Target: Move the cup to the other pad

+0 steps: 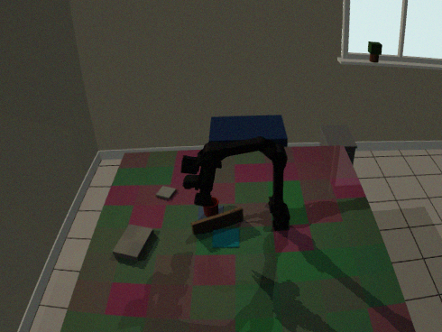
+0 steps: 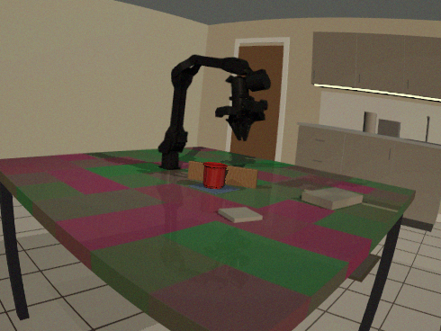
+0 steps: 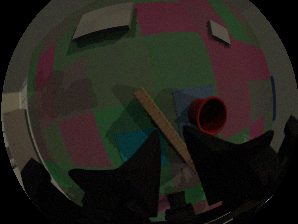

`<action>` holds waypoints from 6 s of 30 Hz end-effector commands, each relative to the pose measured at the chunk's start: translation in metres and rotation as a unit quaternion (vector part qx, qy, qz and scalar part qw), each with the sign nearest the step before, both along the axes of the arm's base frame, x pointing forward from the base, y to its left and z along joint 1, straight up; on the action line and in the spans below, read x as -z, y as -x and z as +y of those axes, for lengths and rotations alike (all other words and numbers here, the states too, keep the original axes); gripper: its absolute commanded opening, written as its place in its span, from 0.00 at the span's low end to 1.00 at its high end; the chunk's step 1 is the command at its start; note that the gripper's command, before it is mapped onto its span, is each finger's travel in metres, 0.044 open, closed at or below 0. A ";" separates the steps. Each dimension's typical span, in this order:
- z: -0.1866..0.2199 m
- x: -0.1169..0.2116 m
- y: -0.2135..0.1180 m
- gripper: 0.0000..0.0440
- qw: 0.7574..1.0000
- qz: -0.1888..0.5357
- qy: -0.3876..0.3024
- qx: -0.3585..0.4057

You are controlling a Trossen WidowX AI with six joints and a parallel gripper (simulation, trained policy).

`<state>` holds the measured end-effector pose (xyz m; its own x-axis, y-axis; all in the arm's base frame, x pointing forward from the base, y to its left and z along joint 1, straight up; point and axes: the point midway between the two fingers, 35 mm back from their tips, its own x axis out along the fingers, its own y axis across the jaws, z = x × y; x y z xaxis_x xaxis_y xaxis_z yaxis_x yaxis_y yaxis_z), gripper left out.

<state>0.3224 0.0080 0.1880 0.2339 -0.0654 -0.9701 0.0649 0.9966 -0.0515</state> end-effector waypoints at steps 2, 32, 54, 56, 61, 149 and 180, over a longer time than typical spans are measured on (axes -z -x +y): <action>-0.009 0.006 0.004 0.24 0.999 0.037 0.010 -0.011; -0.062 0.083 0.019 0.36 0.986 0.152 0.029 -0.062; -0.074 0.139 0.029 0.00 0.965 0.182 0.018 -0.190; -0.074 0.137 0.030 0.00 0.962 0.182 0.018 -0.201; -0.075 0.129 0.030 0.00 0.957 0.180 0.019 -0.229; 0.076 0.125 0.076 0.02 0.925 0.076 0.053 -0.368; 0.073 0.112 0.082 0.39 0.936 -0.003 0.022 -0.351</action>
